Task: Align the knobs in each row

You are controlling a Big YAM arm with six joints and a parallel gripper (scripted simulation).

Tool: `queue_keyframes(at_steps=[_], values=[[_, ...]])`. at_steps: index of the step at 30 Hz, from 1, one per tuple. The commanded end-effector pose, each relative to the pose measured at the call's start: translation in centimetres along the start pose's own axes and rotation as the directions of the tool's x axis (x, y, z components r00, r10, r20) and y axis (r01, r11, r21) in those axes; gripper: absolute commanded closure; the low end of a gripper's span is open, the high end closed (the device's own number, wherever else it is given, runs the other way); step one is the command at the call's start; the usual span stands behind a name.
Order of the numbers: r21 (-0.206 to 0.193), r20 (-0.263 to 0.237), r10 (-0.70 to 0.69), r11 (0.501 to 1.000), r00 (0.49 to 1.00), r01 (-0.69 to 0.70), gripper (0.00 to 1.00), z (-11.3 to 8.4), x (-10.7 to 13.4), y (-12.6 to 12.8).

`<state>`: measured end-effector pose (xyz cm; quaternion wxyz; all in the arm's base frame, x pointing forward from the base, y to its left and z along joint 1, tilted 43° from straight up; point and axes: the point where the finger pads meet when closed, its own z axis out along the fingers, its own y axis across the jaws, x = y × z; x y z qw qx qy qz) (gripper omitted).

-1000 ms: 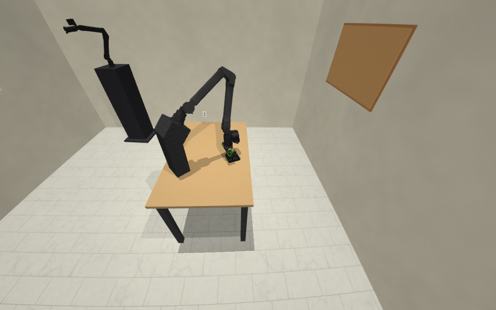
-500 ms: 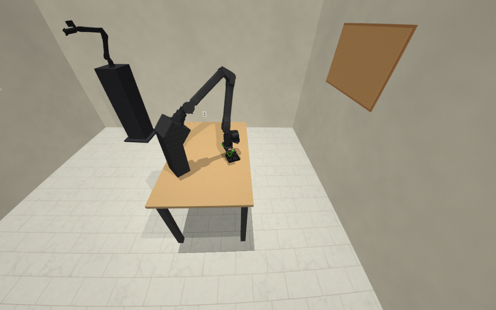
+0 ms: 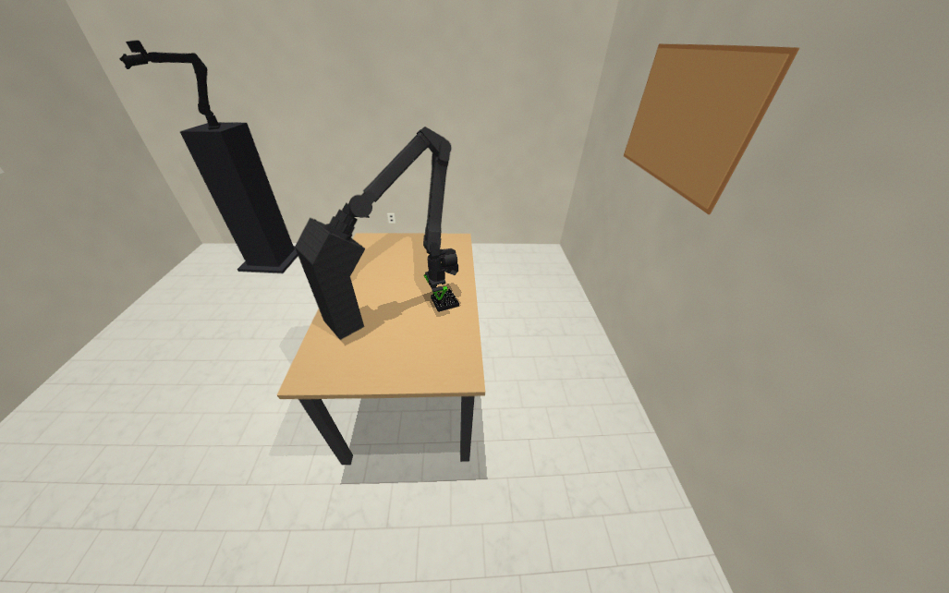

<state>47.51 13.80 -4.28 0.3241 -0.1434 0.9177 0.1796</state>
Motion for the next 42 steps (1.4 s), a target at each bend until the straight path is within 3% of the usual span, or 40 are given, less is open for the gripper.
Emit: queue_keyframes(at_steps=[1, 25, 27, 29, 35, 36, 38, 42], values=[[0.009, -0.008, 0.006, 1.0, 1.0, -0.006, 0.0, -0.1, 1.1, -0.9], [0.009, -0.01, 0.007, 1.0, 1.0, -0.007, 0.0, -0.1, 1.0, -1.0], [0.01, 0.023, -0.005, 1.0, 1.0, 0.005, 0.0, -1.2, -1.7, -1.5], [0.011, 0.024, -0.005, 1.0, 1.0, 0.004, 0.0, -1.9, -2.8, -3.1], [0.012, 0.026, -0.004, 1.0, 1.0, 0.004, 0.0, -3.0, -4.2, -4.9], [0.012, 0.026, -0.004, 1.0, 1.0, 0.004, 0.82, -3.0, -4.2, -4.9], [-0.012, -0.02, -0.009, 1.0, 1.0, 0.009, 0.82, -1.6, -2.3, -3.7], [-0.01, -0.029, -0.006, 1.0, 1.0, 0.006, 0.82, -1.6, -1.8, -3.6]])
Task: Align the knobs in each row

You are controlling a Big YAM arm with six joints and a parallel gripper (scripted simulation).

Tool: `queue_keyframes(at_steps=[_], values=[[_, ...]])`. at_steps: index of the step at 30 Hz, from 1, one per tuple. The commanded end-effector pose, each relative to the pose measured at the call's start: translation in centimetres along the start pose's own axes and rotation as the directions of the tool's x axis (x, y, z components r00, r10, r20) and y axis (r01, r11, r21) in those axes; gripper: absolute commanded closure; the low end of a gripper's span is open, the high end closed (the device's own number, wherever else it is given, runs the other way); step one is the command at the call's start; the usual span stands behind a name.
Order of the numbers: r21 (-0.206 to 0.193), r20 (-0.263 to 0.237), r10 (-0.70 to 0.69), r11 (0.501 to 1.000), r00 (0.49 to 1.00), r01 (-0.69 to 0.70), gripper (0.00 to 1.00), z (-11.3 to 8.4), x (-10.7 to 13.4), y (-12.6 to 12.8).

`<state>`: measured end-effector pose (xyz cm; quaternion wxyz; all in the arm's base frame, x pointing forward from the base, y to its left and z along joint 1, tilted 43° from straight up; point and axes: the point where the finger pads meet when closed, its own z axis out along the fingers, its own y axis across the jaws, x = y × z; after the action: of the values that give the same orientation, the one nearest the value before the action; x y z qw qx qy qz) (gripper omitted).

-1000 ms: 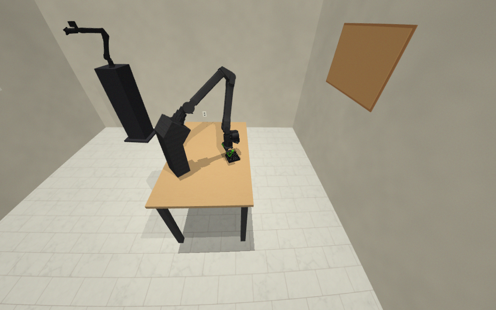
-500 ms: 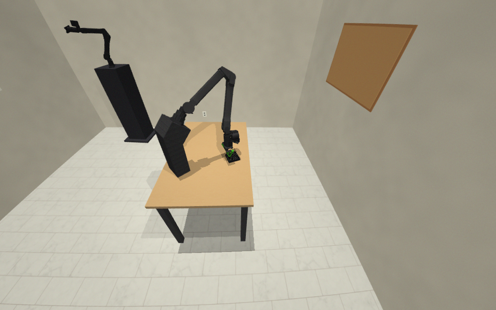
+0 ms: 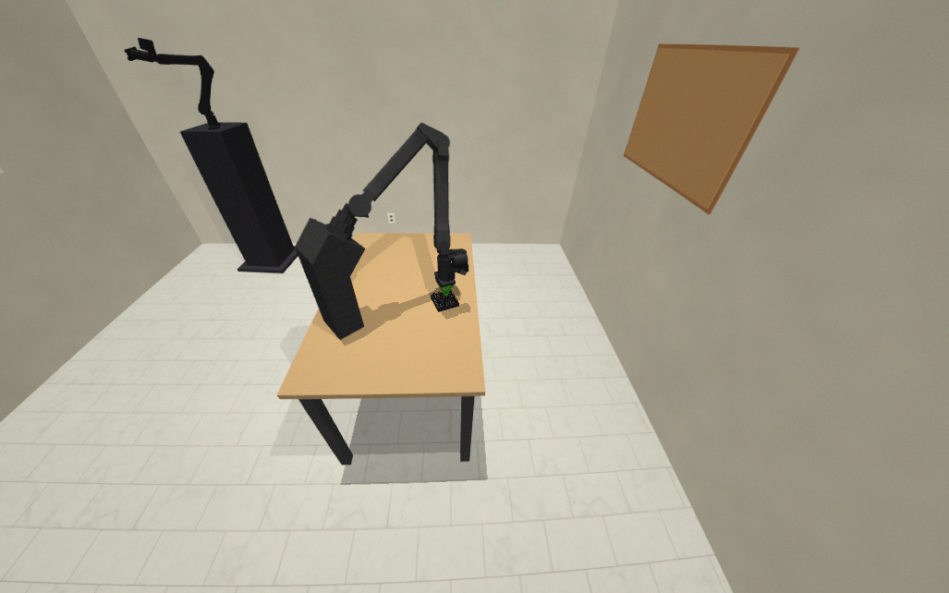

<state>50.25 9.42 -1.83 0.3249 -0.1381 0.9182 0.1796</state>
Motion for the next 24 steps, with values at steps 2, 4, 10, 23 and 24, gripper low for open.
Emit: queue_keyframes(at_steps=[2, 4, 10, 23, 24], values=[[-0.009, -0.015, -0.018, 1.0, 1.0, 0.018, 0.82, 0.46, 0.57, 0.38], [-0.002, -0.011, -0.011, 1.0, 1.0, 0.011, 0.82, 0.26, 0.48, -0.06], [-0.002, -0.011, -0.009, 1.0, 1.0, 0.009, 0.82, 0.25, 0.47, -0.06], [-0.002, -0.011, -0.009, 1.0, 1.0, 0.009, 0.82, 0.25, 0.47, -0.06], [-0.002, -0.011, -0.009, 1.0, 1.0, 0.009, 0.82, 0.25, 0.47, -0.06]])
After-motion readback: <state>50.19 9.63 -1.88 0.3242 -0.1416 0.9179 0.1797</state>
